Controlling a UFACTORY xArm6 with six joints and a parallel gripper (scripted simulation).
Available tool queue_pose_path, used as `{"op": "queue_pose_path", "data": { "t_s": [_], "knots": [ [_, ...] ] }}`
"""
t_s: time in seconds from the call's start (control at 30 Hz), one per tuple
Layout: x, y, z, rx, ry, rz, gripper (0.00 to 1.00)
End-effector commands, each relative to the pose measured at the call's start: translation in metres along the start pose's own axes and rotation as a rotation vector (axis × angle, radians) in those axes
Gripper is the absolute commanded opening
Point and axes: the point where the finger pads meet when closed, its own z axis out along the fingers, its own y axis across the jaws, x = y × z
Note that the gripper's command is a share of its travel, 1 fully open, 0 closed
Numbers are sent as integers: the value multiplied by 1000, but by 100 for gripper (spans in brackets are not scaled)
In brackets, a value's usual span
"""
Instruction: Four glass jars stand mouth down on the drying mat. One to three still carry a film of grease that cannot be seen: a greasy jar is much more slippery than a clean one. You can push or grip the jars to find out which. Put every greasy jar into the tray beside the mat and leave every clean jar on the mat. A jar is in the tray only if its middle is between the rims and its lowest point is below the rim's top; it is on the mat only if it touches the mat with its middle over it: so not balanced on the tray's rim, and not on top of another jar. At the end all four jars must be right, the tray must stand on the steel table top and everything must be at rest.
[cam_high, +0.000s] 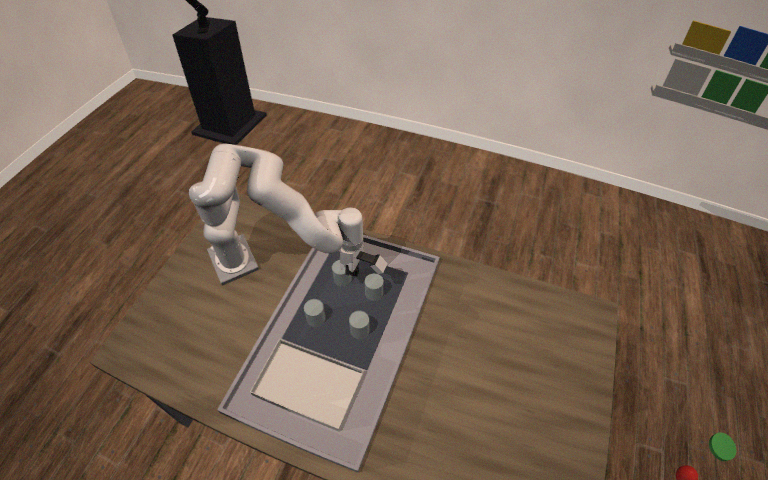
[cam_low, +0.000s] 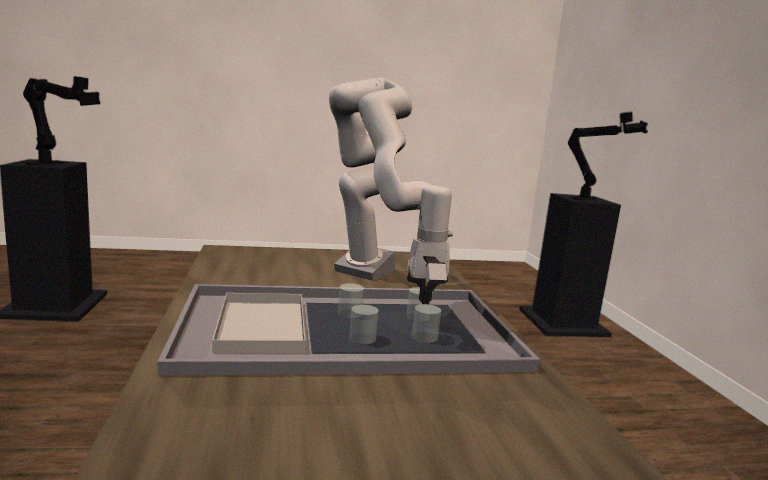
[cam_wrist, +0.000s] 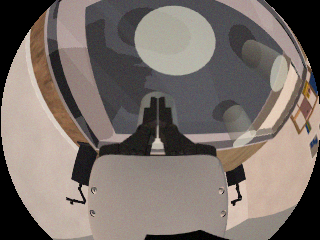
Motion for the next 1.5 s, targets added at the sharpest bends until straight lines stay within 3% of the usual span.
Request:
{"op": "queue_pose_path", "data": {
  "t_s": [0.0,1.47],
  "knots": [
    [1,0,-1,1,2,0,0],
    [-5,0,-6,1,2,0,0]
  ]
}}
